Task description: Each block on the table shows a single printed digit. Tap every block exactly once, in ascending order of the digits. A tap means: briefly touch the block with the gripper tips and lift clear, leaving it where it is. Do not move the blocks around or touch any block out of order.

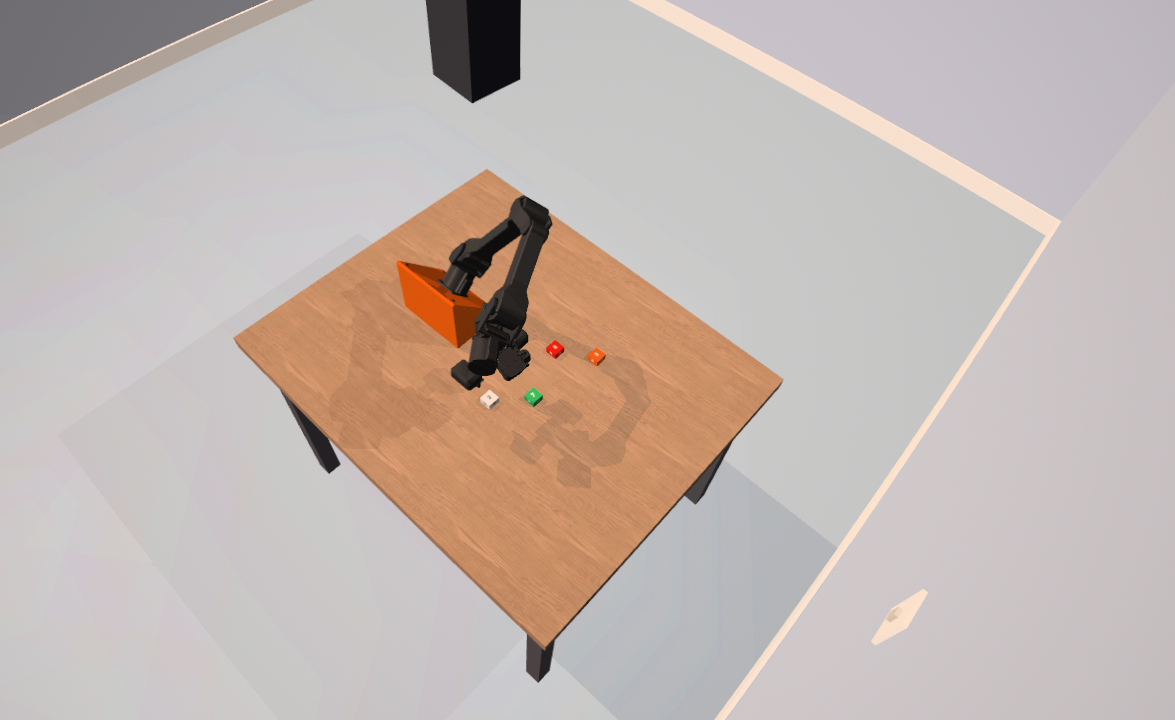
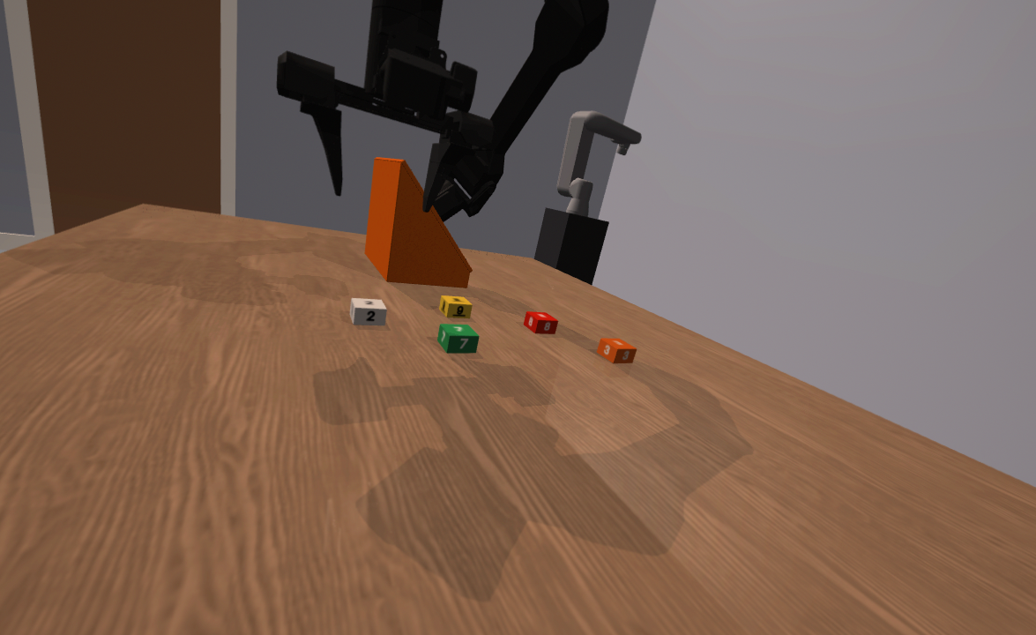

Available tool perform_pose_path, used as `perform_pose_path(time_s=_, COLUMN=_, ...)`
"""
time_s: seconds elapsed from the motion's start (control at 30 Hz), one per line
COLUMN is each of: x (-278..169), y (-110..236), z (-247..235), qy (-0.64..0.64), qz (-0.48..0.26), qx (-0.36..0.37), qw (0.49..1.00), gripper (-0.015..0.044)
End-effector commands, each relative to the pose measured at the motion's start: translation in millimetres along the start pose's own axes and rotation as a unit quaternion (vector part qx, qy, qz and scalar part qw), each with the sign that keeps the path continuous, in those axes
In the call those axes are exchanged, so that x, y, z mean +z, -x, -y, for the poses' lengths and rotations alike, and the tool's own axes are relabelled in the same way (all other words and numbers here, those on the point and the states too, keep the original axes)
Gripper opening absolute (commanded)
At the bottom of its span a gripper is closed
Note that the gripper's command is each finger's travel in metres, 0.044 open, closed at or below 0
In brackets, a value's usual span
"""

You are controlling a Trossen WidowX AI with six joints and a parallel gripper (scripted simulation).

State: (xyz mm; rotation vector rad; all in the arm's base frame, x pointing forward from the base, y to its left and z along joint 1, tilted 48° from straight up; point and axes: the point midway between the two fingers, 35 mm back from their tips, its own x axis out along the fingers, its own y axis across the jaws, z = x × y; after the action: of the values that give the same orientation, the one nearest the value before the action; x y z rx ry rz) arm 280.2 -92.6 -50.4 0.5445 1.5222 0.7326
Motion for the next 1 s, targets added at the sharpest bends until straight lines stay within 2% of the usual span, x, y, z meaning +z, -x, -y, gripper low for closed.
perform_pose_path(time_s=0.0, x=0.2, y=-1.4, z=0.8, qy=-0.003, qz=0.001, qx=0.002, qw=1.0, gripper=0.04)
perform_pose_path(time_s=0.13, x=-1.6, y=-0.8, z=-7.1, qy=-0.001, qz=0.0, qx=0.002, qw=1.0, gripper=0.04)
perform_pose_path(time_s=0.5, x=-46.5, y=-1.2, z=-118.4, qy=-0.004, qz=-0.001, qx=0.005, qw=1.0, gripper=0.04)
perform_pose_path(time_s=0.97, x=-47.3, y=-1.4, z=-119.9, qy=-0.005, qz=0.0, qx=0.005, qw=1.0, gripper=0.04)
